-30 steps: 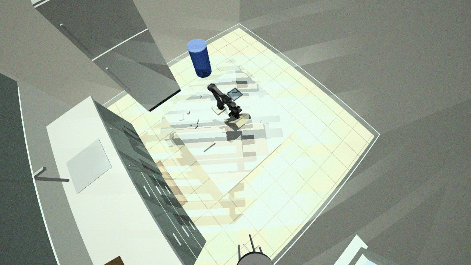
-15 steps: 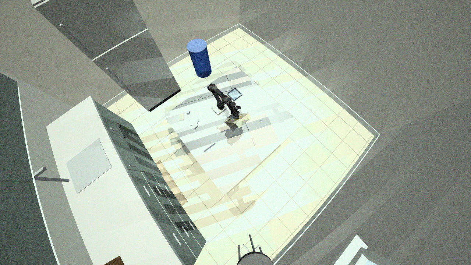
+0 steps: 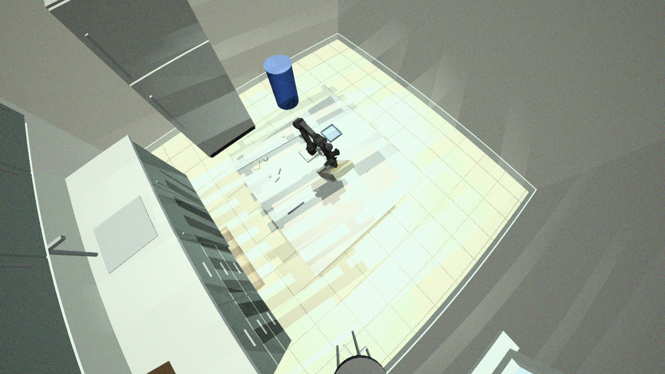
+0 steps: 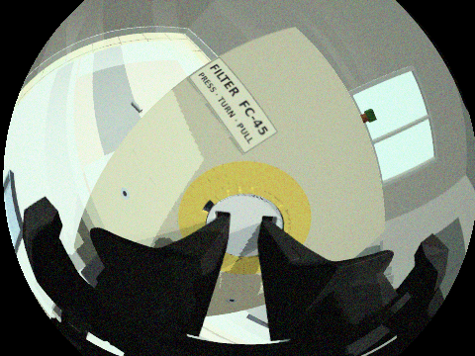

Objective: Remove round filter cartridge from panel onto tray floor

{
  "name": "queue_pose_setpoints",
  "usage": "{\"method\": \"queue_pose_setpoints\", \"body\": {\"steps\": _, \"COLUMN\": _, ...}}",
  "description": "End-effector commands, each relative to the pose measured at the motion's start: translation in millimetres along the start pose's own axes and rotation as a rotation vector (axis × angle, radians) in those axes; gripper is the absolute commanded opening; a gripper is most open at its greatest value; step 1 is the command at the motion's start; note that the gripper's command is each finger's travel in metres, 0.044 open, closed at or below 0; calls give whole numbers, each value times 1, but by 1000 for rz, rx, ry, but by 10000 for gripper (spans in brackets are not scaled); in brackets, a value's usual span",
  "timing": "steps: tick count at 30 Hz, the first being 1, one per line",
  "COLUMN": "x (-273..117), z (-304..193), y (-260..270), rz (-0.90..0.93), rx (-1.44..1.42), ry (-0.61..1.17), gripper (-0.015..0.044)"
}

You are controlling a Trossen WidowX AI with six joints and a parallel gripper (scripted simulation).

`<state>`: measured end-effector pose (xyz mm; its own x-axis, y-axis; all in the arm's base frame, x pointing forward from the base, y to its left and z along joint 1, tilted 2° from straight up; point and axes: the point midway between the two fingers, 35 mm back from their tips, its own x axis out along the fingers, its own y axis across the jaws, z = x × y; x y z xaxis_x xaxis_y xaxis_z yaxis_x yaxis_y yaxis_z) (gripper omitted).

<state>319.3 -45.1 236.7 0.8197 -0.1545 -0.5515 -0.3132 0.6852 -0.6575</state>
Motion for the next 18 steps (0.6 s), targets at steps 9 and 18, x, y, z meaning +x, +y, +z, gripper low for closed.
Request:
{"method": "queue_pose_setpoints", "body": {"steps": 9, "x": 6, "z": 1, "y": -1, "rz": -1, "rx": 412, "ry": 0, "gripper": 0}}
{"method": "queue_pose_setpoints", "body": {"steps": 18, "x": 6, "z": 1, "y": -1, "rz": 0, "rx": 634, "ry": -1, "gripper": 0}}
